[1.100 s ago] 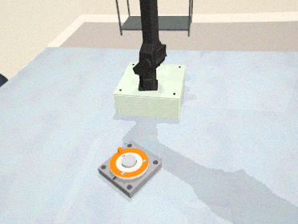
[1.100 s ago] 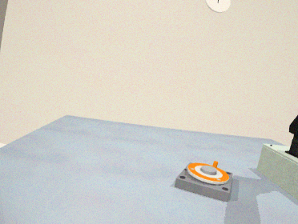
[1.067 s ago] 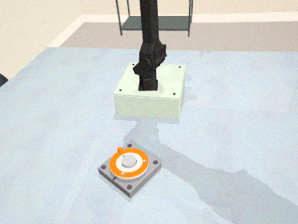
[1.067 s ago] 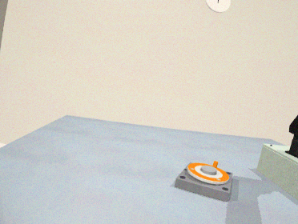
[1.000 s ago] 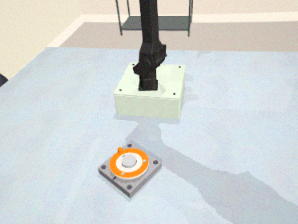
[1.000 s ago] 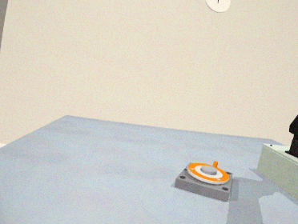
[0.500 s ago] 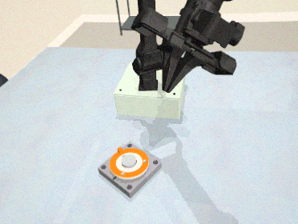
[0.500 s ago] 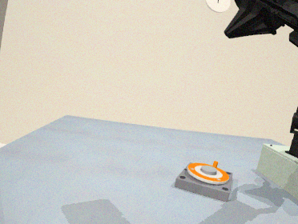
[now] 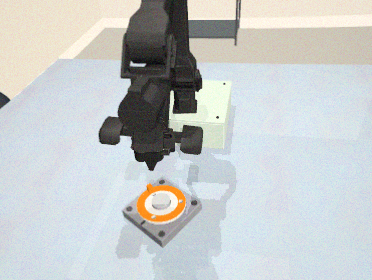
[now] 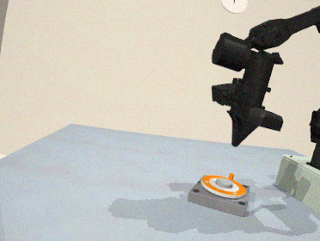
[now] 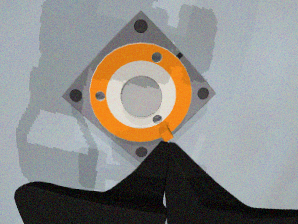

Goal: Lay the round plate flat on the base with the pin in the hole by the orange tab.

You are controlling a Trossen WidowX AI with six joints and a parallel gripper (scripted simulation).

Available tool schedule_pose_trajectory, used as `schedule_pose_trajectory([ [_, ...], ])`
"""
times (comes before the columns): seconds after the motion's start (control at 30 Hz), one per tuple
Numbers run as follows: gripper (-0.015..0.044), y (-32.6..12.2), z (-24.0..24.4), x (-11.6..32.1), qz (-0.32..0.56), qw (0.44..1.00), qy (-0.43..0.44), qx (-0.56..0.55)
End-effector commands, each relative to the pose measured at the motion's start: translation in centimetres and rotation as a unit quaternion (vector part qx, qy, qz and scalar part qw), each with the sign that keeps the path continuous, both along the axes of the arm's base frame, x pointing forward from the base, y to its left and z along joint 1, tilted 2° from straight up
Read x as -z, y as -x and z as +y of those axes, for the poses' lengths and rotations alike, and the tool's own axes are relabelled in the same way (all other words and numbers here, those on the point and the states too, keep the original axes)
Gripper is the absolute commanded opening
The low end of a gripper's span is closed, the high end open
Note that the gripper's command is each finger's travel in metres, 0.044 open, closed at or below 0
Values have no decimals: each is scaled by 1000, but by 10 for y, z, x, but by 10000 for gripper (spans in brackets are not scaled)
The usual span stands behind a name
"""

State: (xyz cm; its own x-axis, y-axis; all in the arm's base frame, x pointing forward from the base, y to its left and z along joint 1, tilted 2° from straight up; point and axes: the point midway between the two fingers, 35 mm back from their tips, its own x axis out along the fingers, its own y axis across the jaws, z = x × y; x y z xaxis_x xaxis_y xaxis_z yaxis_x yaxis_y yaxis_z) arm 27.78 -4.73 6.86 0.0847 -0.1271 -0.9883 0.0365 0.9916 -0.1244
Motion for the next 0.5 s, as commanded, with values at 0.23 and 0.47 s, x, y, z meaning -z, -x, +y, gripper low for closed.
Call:
schedule_pose_trajectory([
  [0.23, 0, 35, -11, 39, 38, 995, -74, 54],
  [0.47, 0, 35, -10, 79, 38, 995, -74, 54],
])
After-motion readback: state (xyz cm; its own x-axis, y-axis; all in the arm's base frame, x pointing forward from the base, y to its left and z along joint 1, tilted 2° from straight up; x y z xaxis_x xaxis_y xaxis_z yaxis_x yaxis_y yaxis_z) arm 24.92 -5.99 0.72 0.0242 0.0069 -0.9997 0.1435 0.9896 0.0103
